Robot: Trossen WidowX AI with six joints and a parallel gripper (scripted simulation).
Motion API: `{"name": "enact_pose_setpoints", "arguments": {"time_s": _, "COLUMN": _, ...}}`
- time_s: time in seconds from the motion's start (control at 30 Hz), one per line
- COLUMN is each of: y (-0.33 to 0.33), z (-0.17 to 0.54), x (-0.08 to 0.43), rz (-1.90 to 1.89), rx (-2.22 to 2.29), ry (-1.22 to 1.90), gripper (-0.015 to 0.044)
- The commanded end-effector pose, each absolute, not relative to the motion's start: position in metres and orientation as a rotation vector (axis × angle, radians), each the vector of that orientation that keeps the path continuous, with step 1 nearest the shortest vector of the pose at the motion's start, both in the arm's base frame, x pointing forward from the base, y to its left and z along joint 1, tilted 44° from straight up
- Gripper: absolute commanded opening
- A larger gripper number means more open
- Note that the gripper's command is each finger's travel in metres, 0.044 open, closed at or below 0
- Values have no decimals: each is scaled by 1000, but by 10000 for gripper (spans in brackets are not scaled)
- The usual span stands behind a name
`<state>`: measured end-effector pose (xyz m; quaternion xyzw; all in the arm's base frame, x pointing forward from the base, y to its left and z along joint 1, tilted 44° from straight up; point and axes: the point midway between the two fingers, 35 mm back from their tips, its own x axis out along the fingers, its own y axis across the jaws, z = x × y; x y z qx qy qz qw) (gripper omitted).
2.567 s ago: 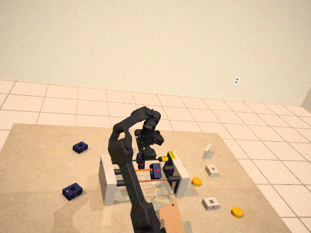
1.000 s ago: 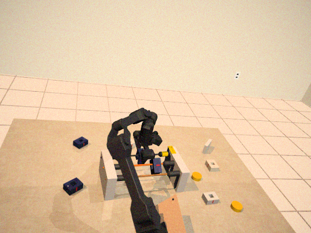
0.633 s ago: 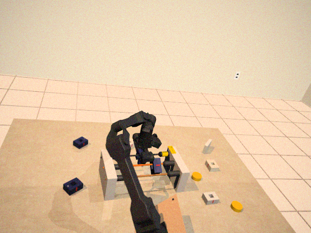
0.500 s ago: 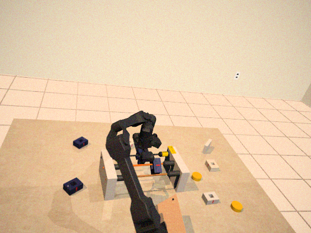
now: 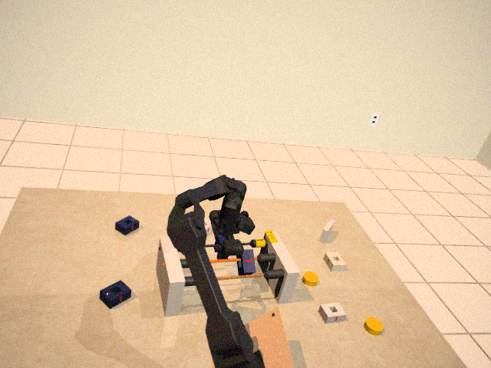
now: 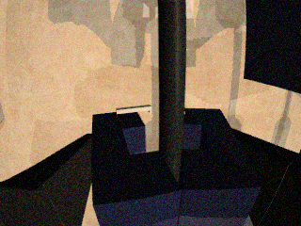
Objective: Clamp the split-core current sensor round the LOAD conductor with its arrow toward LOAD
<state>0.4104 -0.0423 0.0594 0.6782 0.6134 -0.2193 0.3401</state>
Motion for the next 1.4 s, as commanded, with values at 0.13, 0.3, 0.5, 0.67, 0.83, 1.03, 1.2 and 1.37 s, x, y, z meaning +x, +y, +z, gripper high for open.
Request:
{"name": "enact_pose_setpoints", "arguments": {"time_s": 0.13, "y": -43, "z": 60, "x": 411, "rz": -570, "rx": 1764, "ry": 1595, "gripper": 149}}
{"name": "enact_pose_setpoints", "arguments": {"time_s": 0.3, "y": -43, "z": 60, "x": 411, "rz": -570, "rx": 1764, "ry": 1595, "gripper": 18}}
{"name": "enact_pose_setpoints", "arguments": {"time_s": 0.5, "y": -43, "z": 60, "x": 411, "rz": -570, "rx": 1764, "ry": 1595, "gripper": 0}}
{"name": "enact_pose_setpoints", "arguments": {"time_s": 0.67, "y": -43, "z": 60, "x": 411, "rz": -570, "rx": 1764, "ry": 1595, "gripper": 0}}
{"name": "enact_pose_setpoints", "arguments": {"time_s": 0.83, "y": -43, "z": 60, "x": 411, "rz": -570, "rx": 1764, "ry": 1595, "gripper": 0}}
{"name": "enact_pose_setpoints", "arguments": {"time_s": 1.03, "y": -43, "z": 60, "x": 411, "rz": -570, "rx": 1764, "ry": 1595, "gripper": 0}}
{"name": "enact_pose_setpoints", "arguments": {"time_s": 1.2, "y": -43, "z": 60, "x": 411, "rz": -570, "rx": 1764, "ry": 1595, "gripper": 0}}
{"name": "enact_pose_setpoints", "arguments": {"time_s": 1.37, "y": -43, "z": 60, "x": 411, "rz": -570, "rx": 1764, "ry": 1595, "gripper": 0}}
